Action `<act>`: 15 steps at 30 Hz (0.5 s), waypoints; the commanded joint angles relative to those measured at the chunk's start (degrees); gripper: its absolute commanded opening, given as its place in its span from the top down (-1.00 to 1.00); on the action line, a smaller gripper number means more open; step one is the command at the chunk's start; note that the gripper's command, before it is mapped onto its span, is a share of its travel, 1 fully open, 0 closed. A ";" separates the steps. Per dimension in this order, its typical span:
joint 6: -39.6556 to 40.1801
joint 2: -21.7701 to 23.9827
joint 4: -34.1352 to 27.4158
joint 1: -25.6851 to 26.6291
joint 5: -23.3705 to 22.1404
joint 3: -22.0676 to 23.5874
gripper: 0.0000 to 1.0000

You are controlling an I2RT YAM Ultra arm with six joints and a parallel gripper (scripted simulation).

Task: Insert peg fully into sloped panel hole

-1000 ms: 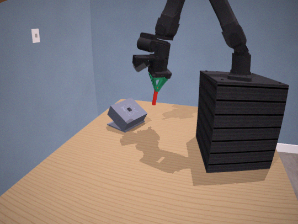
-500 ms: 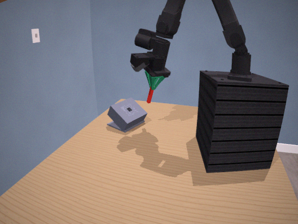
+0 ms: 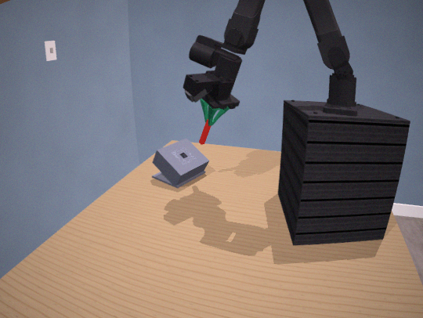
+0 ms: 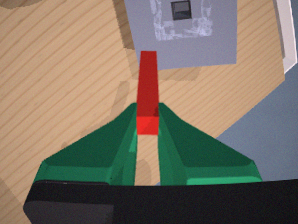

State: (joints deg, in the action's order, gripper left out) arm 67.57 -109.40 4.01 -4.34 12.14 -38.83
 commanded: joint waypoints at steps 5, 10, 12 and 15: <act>4.48 3.85 2.82 -2.35 2.61 1.83 1.00; 7.24 4.93 4.56 -4.16 3.42 3.03 1.00; 7.90 5.21 5.02 -4.57 3.60 3.35 1.00; 8.06 5.40 5.21 -4.11 3.64 2.35 1.00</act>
State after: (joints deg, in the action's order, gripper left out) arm 74.30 -106.41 6.94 -8.36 15.03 -36.23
